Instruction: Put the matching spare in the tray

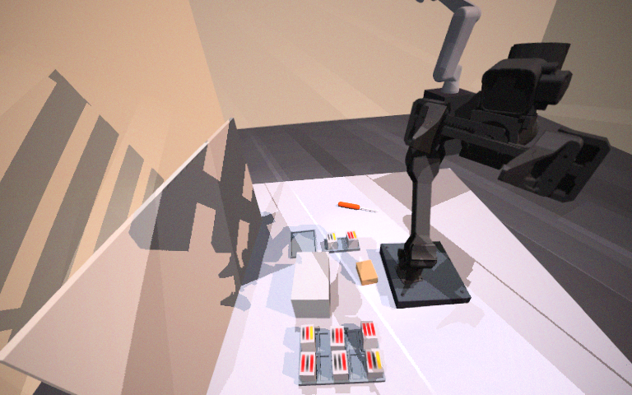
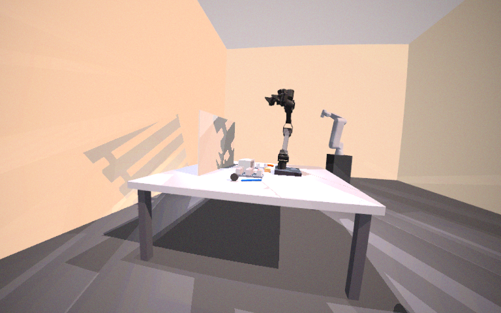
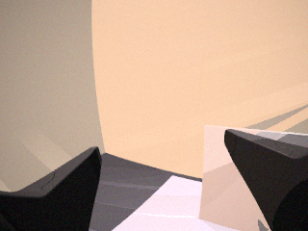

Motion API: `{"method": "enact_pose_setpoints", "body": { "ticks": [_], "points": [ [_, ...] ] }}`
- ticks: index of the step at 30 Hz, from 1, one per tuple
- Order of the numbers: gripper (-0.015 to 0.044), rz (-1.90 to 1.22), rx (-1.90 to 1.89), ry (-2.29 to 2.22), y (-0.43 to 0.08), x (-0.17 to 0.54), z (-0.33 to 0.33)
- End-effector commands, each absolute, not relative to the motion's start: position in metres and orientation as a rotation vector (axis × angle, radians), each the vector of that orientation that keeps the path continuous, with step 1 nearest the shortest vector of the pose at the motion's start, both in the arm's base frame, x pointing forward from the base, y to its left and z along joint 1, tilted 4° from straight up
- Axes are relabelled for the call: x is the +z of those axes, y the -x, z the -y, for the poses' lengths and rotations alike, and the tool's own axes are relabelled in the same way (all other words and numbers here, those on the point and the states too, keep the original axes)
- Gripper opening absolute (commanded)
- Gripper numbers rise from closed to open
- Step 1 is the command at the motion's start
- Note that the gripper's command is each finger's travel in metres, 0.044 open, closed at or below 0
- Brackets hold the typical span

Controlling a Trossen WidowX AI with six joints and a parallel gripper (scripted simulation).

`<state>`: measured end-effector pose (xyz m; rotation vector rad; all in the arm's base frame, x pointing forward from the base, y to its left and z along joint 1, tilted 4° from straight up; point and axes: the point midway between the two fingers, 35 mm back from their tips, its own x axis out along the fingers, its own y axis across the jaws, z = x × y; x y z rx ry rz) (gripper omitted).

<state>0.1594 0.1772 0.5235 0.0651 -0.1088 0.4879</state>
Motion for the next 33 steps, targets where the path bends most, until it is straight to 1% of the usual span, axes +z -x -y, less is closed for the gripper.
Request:
{"method": "enact_pose_setpoints", "body": {
  "ticks": [1,2,7,10,15,20,27,33],
  "points": [
    [0.0426,0.109,0.488,-0.065,-0.159,0.523,-0.177],
    [0.0440,0.109,0.488,-0.065,-0.159,0.523,-0.177],
    [0.0440,0.107,0.486,-0.062,-0.160,0.523,-0.178],
    [0.0440,0.082,0.466,-0.018,-0.171,0.516,-0.185],
    [0.0440,-0.050,0.385,0.124,-0.220,0.482,-0.201],
    [0.0440,-0.267,0.291,0.255,-0.282,0.432,-0.197],
    [0.0440,-0.653,0.149,0.310,-0.358,0.349,-0.147],
    [0.0440,-0.989,0.006,0.198,-0.396,0.280,-0.073]
  ]
}}
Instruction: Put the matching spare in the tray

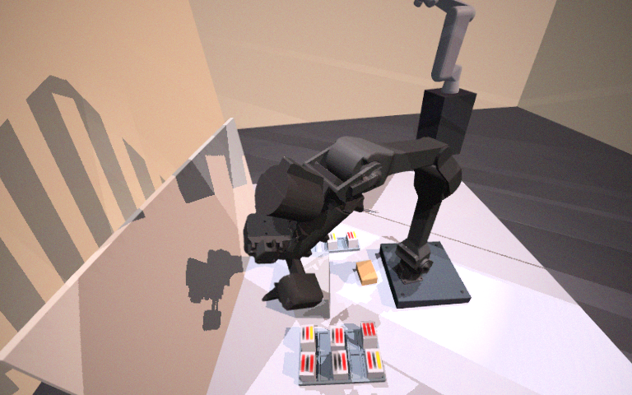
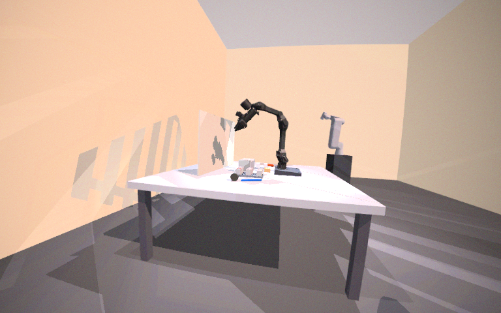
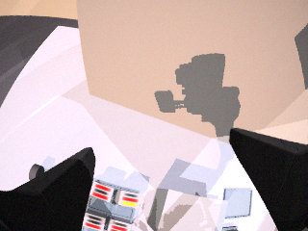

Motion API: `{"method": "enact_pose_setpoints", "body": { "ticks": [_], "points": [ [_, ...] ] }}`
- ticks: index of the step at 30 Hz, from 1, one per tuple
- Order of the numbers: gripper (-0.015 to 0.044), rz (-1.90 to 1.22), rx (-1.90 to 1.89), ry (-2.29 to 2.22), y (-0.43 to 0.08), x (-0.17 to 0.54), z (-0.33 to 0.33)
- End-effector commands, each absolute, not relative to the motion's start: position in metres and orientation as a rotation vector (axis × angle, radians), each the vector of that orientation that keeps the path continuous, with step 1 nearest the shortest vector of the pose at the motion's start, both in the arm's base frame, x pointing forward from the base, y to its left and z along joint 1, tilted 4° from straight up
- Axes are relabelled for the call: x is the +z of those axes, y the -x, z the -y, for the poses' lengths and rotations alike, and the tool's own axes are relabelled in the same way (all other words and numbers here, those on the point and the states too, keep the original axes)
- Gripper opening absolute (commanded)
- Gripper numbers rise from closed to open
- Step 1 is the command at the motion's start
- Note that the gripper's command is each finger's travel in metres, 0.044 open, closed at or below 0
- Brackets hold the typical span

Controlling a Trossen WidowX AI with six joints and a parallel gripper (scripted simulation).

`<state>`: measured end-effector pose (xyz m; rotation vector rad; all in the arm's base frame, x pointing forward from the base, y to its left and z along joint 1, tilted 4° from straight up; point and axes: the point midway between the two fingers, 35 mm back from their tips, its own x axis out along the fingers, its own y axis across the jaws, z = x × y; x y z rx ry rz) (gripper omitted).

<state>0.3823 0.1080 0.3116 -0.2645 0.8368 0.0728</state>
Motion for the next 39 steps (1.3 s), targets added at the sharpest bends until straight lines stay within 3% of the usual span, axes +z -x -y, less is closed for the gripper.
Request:
{"method": "enact_pose_setpoints", "body": {
  "ticks": [1,10,30,39],
  "points": [
    [0.0440,-1.046,-0.014,0.172,-0.399,0.269,-0.060],
    [0.0440,-1.550,-0.157,-0.196,-0.384,0.181,0.055],
    [0.0440,-1.559,-0.172,-0.218,-0.382,0.179,0.060],
    [0.0440,-1.438,-0.808,-0.817,-0.295,0.149,0.169]
  ]
}}
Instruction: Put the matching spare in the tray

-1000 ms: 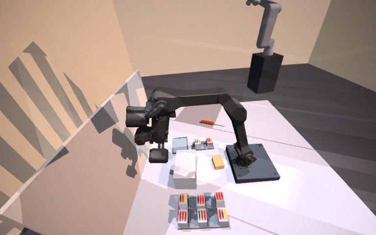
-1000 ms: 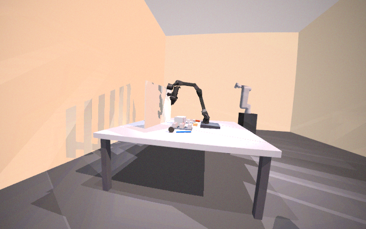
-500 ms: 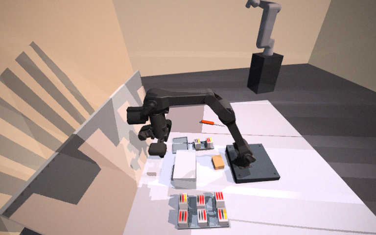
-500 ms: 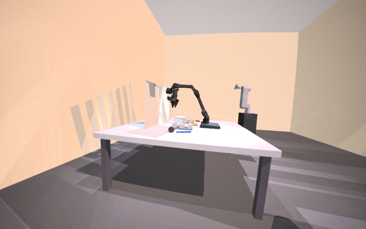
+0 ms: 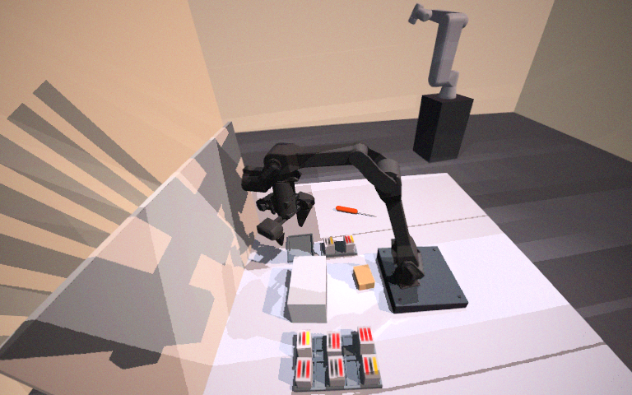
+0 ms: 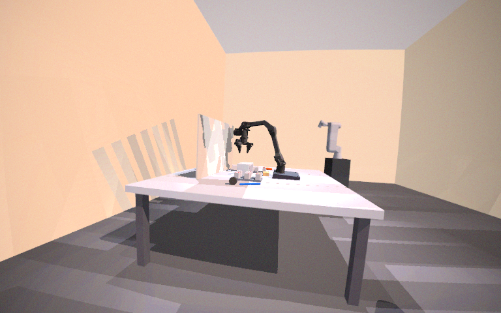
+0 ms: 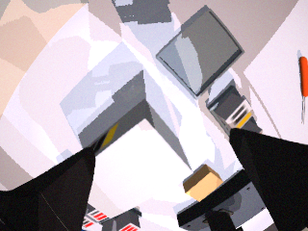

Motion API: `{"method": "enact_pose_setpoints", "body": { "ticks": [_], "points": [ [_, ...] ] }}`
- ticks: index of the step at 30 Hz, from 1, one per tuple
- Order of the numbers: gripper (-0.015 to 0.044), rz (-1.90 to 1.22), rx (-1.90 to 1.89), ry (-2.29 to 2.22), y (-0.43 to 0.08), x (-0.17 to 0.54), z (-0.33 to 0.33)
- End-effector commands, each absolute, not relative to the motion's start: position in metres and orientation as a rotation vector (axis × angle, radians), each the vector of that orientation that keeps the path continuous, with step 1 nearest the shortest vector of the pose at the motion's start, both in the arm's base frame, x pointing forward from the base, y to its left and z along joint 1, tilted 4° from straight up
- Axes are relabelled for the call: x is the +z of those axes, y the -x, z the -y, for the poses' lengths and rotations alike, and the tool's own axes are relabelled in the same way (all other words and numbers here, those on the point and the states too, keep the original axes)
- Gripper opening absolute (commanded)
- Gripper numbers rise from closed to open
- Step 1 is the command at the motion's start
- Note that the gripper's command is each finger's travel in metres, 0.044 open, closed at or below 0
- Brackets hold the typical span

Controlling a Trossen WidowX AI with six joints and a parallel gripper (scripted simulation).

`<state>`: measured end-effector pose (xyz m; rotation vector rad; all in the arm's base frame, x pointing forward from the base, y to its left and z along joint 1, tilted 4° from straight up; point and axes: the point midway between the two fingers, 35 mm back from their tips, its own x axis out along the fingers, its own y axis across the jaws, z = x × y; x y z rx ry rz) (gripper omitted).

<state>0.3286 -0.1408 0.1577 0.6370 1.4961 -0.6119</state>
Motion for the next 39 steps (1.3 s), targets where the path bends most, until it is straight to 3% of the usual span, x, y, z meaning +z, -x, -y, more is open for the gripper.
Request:
{"method": "enact_pose_setpoints", "body": {
  "ticks": [1,6,12,18,39],
  "points": [
    [0.0440,-1.411,-0.884,-0.888,-0.282,0.145,0.179],
    [0.0440,-1.240,-1.245,-1.223,-0.213,0.122,0.210],
    [0.0440,-1.213,-1.292,-1.266,-0.204,0.119,0.213],
    [0.0300,-1.213,-1.292,-1.266,-0.202,0.086,0.210],
    [0.0300,-1.213,-1.292,-1.267,-0.201,0.060,0.206]
  ]
}}
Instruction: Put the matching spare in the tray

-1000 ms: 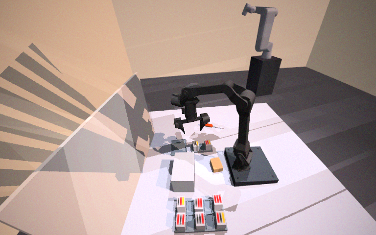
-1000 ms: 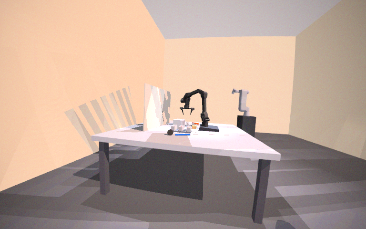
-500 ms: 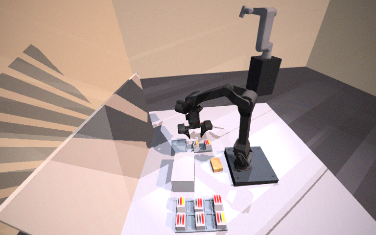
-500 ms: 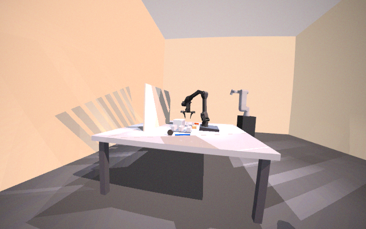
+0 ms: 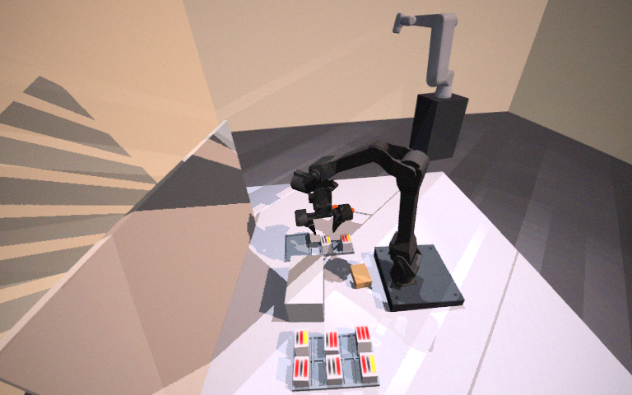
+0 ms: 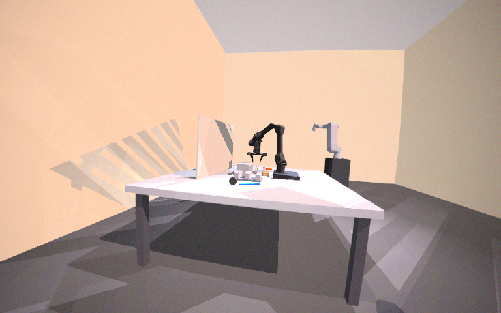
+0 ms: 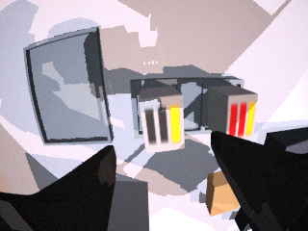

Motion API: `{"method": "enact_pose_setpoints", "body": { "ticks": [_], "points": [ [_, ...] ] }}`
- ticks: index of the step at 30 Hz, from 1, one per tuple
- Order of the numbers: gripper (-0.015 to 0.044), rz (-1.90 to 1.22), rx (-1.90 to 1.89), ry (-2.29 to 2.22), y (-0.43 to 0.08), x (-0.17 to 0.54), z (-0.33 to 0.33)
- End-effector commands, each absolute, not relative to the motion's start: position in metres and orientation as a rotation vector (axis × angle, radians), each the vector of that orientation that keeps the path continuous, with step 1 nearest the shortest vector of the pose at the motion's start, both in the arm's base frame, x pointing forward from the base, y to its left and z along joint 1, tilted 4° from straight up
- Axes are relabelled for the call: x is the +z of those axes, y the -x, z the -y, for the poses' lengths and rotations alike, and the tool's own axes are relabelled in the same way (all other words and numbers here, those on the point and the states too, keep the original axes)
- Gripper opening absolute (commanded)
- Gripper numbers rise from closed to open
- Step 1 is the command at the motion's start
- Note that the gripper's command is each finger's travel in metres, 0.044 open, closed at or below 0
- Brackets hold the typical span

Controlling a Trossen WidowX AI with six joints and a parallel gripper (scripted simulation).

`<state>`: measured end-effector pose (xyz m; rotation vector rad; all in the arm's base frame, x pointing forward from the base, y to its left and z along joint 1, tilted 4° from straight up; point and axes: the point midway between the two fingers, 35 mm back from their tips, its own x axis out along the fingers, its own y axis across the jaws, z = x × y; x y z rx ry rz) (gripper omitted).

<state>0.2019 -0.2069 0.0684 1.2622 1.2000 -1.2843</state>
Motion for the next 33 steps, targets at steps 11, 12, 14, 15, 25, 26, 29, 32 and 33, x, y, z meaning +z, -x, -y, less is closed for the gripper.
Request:
{"method": "enact_pose_setpoints", "body": {
  "ticks": [11,12,14,15,25,26,29,32,33],
  "points": [
    [0.0300,-1.213,-1.292,-1.267,-0.200,0.042,0.206],
    [0.0300,-1.213,-1.292,-1.267,-0.200,0.040,0.206],
    [0.0300,-1.213,-1.292,-1.267,-0.200,0.037,0.206],
    [0.0300,-1.213,-1.292,-1.267,-0.200,0.035,0.206],
    [0.0300,-1.213,-1.292,-1.267,-0.199,0.019,0.205],
    [0.0300,-1.213,-1.292,-1.267,-0.199,0.017,0.205],
    [0.0300,-1.213,-1.292,-1.267,-0.198,0.012,0.204],
    [0.0300,-1.213,-1.292,-1.267,-0.198,0.007,0.204],
    [0.0300,-1.213,-1.292,-1.267,-0.197,0.006,0.204]
  ]
}}
